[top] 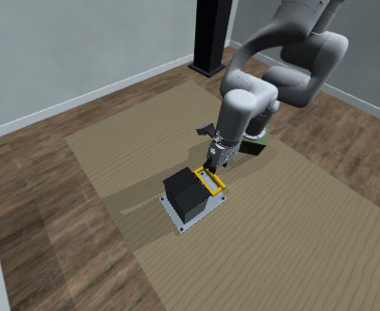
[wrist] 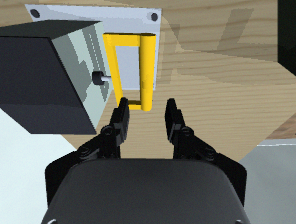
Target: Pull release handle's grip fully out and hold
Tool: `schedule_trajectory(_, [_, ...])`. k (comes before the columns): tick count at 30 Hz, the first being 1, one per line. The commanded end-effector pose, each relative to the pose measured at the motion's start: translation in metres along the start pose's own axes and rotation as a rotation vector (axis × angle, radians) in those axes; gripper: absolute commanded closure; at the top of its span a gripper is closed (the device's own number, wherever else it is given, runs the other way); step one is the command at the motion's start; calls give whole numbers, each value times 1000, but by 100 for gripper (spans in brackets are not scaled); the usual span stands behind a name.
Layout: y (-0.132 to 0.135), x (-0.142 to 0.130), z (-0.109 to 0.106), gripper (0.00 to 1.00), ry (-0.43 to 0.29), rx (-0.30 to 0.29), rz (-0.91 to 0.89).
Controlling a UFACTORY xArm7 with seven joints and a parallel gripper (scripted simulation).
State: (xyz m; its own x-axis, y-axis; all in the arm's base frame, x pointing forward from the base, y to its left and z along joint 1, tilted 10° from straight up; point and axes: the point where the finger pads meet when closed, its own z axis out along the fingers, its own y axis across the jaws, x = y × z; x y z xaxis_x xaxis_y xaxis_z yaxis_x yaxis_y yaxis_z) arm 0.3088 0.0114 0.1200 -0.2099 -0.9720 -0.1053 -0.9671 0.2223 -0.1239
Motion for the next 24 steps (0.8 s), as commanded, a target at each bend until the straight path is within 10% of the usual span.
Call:
schedule_trajectory(1, [-1, 0, -1, 49, -1, 3, 0])
schedule_trajectory(24, [-2, 0, 19, 49, -1, 3, 0])
